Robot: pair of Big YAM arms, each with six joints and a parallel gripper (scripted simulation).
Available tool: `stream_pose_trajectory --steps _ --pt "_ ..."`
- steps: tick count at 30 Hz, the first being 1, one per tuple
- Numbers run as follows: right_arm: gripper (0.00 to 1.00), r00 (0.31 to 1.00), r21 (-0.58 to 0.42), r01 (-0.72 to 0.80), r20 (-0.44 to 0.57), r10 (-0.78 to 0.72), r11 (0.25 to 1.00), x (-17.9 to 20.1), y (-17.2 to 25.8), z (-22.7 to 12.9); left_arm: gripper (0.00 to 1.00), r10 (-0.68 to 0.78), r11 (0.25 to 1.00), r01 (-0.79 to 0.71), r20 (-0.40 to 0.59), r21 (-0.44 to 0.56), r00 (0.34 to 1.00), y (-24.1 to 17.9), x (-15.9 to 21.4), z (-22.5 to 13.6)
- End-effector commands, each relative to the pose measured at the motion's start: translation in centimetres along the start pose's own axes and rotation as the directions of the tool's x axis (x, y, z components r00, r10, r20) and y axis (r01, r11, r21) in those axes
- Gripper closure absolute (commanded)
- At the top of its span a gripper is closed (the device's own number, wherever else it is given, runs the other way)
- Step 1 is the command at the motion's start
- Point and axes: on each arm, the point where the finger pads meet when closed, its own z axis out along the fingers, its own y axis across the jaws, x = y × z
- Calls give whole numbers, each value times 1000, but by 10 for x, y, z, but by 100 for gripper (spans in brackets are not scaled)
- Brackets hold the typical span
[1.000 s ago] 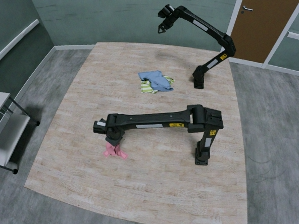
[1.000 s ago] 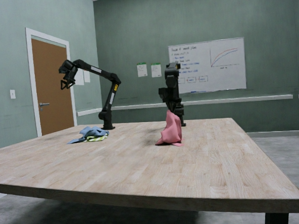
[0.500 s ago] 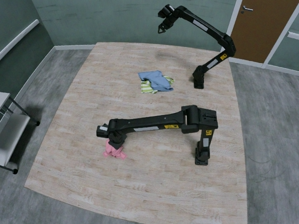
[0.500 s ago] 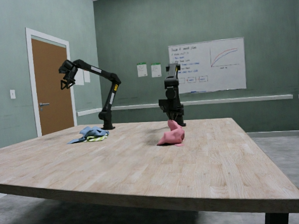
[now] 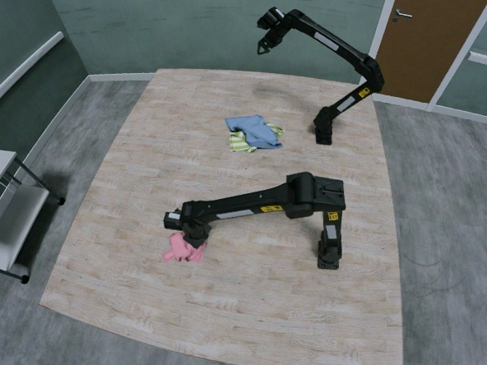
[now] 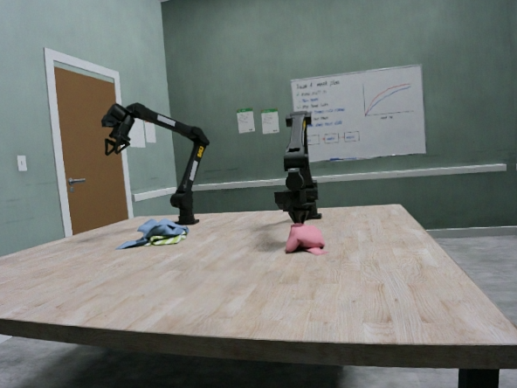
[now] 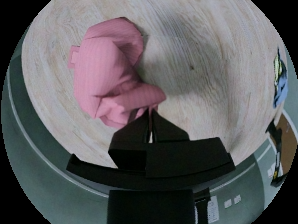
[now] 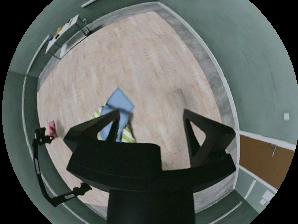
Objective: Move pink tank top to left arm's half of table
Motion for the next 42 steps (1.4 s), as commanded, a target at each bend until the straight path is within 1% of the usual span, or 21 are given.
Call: stream_pose_trajectory --steps 1,5,6,8,9,10,16,17,19,21,23,26,27,38,40,42 --pt "8 999 6 -14 39 14 1000 -17 -3 -15 100 -11 1000 11 1 -12 1000 -2 -2 16" --pt "8 999 6 -14 39 14 1000 -17 -3 -15 100 -7 1000 8 15 -21 1000 1 -11 11" --pt "8 999 6 -14 39 14 1000 -17 -3 -15 100 1 998 4 82 -56 997 11 -29 -23" --pt "8 999 6 -14 39 14 1000 -17 -3 -15 100 1 998 4 82 -56 997 11 -29 -23" --pt "8 999 6 -14 39 14 1000 -17 -3 -15 100 2 999 -1 48 -35 999 4 -14 -18" --pt "8 999 6 -14 39 14 1000 -17 -3 -15 100 -2 1000 2 -27 5 1000 -8 4 23" --pt "8 999 6 -14 39 14 1000 -17 -3 -15 100 -3 1000 3 -35 9 999 -9 6 24" --pt "8 999 6 -14 39 14 1000 -17 -3 -15 8 -3 1000 3 -25 4 1000 -7 1 20" --pt "8 999 6 -14 39 14 1000 -17 -3 -15 8 -5 1000 5 -6 -7 1000 -1 -7 12" --pt "8 999 6 -14 39 14 1000 -17 -3 -15 8 -13 1000 14 34 -29 999 6 -12 -10" --pt "8 999 6 -14 39 14 1000 -17 -3 -15 8 -15 999 17 48 -36 999 9 -15 -18" --pt "8 999 6 -14 39 14 1000 -17 -3 -15 8 -6 999 7 41 -33 999 6 -11 -13" --pt "8 999 6 -14 39 14 1000 -17 -3 -15 8 -16 999 18 55 -40 998 11 -17 -21" --pt "8 999 6 -14 39 14 1000 -17 -3 -15 8 -14 999 17 68 -48 998 13 -20 -25" --pt "8 999 6 -14 39 14 1000 -17 -3 -15 8 -17 999 18 49 -38 999 14 -19 -13" --pt "8 999 6 -14 39 14 1000 -17 -3 -15 8 -17 999 18 49 -38 999 14 -19 -13"
